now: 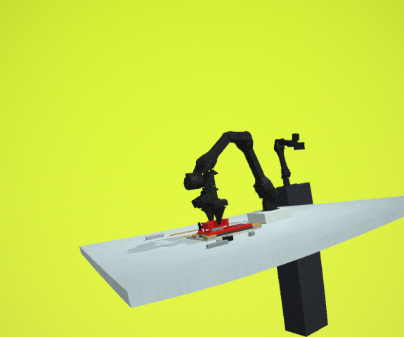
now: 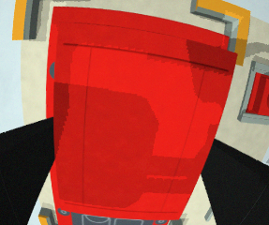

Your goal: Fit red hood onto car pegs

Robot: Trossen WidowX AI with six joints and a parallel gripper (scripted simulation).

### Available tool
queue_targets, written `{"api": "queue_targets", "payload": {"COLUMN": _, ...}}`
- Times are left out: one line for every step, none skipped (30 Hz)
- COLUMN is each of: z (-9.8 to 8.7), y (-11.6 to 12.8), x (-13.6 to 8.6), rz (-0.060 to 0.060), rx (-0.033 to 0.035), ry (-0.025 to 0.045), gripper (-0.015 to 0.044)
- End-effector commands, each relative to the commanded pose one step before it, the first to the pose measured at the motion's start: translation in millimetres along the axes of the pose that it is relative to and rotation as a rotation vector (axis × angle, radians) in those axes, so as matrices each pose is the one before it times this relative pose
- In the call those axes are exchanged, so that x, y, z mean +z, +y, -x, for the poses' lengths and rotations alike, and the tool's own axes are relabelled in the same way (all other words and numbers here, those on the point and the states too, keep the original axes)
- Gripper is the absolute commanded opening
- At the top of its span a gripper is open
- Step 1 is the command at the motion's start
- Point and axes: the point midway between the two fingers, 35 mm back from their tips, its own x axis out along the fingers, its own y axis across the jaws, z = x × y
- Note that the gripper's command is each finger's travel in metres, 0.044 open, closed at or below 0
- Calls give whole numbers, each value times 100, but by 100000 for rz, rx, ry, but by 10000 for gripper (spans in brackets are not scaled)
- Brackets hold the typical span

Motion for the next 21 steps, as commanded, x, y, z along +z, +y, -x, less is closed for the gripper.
{"api": "queue_targets", "payload": {"z": -219, "y": 35, "x": 17, "rz": -561, "rx": 156, "ry": -91, "gripper": 0}}
{"api": "queue_targets", "payload": {"z": -45, "y": 1, "x": 0, "rz": 0, "rx": 0, "ry": 0, "gripper": 0}}
{"api": "queue_targets", "payload": {"z": -45, "y": 2, "x": 0, "rz": 0, "rx": 0, "ry": 0, "gripper": 0}}
{"api": "queue_targets", "payload": {"z": -45, "y": 2, "x": 0, "rz": 0, "rx": 0, "ry": 0, "gripper": 0}}
{"api": "queue_targets", "payload": {"z": -45, "y": 2, "x": 0, "rz": 0, "rx": 0, "ry": 0, "gripper": 0}}
{"api": "queue_targets", "payload": {"z": -45, "y": 2, "x": 0, "rz": 0, "rx": 0, "ry": 0, "gripper": 0}}
{"api": "queue_targets", "payload": {"z": -45, "y": 1, "x": -1, "rz": 0, "rx": 0, "ry": 0, "gripper": 0}}
{"api": "queue_targets", "payload": {"z": -47, "y": 1, "x": 0, "rz": 5, "rx": -1, "ry": 1, "gripper": 0}}
{"api": "queue_targets", "payload": {"z": -47, "y": 1, "x": 0, "rz": 6, "rx": 0, "ry": 1, "gripper": 0}}
{"api": "queue_targets", "payload": {"z": -47, "y": 2, "x": 0, "rz": 7, "rx": 0, "ry": 0, "gripper": 0}}
{"api": "queue_targets", "payload": {"z": -47, "y": 2, "x": 0, "rz": 7, "rx": 0, "ry": 0, "gripper": 0}}
{"api": "queue_targets", "payload": {"z": -47, "y": 2, "x": 0, "rz": 7, "rx": 0, "ry": 0, "gripper": 0}}
{"api": "queue_targets", "payload": {"z": -46, "y": 2, "x": 0, "rz": 8, "rx": 0, "ry": 0, "gripper": 0}}
{"api": "queue_targets", "payload": {"z": -46, "y": 2, "x": 0, "rz": 8, "rx": 0, "ry": 0, "gripper": 0}}
{"api": "queue_targets", "payload": {"z": -46, "y": 2, "x": 0, "rz": 8, "rx": 0, "ry": 0, "gripper": 0}}
{"api": "queue_targets", "payload": {"z": -46, "y": 2, "x": 0, "rz": 8, "rx": 0, "ry": 0, "gripper": 0}}
{"api": "queue_targets", "payload": {"z": -46, "y": 2, "x": 0, "rz": 8, "rx": 0, "ry": 0, "gripper": 0}}
{"api": "queue_targets", "payload": {"z": -46, "y": 2, "x": 0, "rz": 8, "rx": 0, "ry": 0, "gripper": 0}}
{"api": "queue_targets", "payload": {"z": -46, "y": 3, "x": -1, "rz": 8, "rx": 0, "ry": 0, "gripper": 0}}
{"api": "queue_targets", "payload": {"z": -46, "y": 3, "x": -1, "rz": 8, "rx": 0, "ry": 0, "gripper": 0}}
{"api": "queue_targets", "payload": {"z": -46, "y": 3, "x": -1, "rz": 8, "rx": 0, "ry": 0, "gripper": 0}}
